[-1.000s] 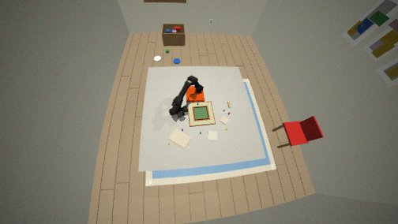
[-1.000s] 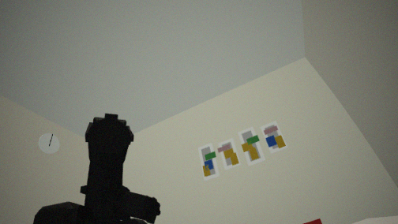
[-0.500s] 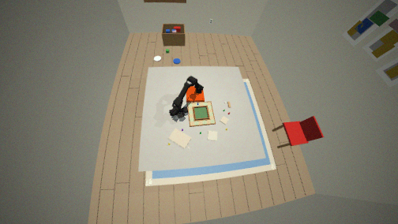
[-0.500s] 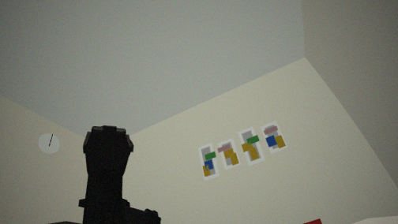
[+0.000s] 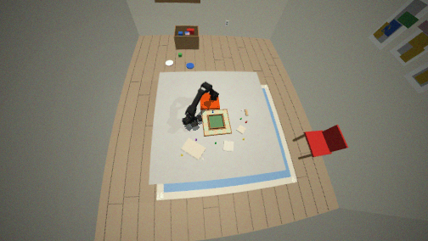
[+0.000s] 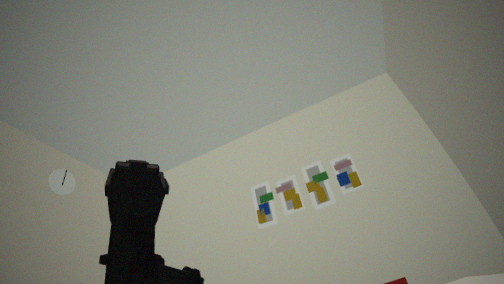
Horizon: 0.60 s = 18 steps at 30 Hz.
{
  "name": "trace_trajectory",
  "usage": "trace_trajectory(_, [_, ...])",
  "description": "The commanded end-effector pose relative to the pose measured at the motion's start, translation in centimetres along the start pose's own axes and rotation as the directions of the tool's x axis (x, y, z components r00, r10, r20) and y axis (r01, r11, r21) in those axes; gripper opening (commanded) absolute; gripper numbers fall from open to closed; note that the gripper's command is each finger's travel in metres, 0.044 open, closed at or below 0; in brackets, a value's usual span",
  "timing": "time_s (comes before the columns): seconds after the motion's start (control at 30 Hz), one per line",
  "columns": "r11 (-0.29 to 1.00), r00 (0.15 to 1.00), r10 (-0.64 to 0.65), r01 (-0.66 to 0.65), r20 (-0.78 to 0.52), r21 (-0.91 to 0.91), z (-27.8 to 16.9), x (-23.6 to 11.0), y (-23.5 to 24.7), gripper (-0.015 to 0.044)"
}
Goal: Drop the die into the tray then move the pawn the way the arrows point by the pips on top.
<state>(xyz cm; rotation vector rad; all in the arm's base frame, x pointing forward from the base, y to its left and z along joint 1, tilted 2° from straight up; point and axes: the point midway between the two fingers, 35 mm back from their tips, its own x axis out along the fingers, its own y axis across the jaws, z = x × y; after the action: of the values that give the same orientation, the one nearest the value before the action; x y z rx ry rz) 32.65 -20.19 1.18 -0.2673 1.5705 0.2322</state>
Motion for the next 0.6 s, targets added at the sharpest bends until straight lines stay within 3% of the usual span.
trace_trajectory(0.0, [0.997,0.999,-0.028,0.029,-0.019,0.066,-0.2,-0.3,-0.6,0.0000])
trace_trajectory(0.57, [1.000,1.000,0.000,0.000,-0.003,0.002,0.0,-9.9,-0.4,0.0000])
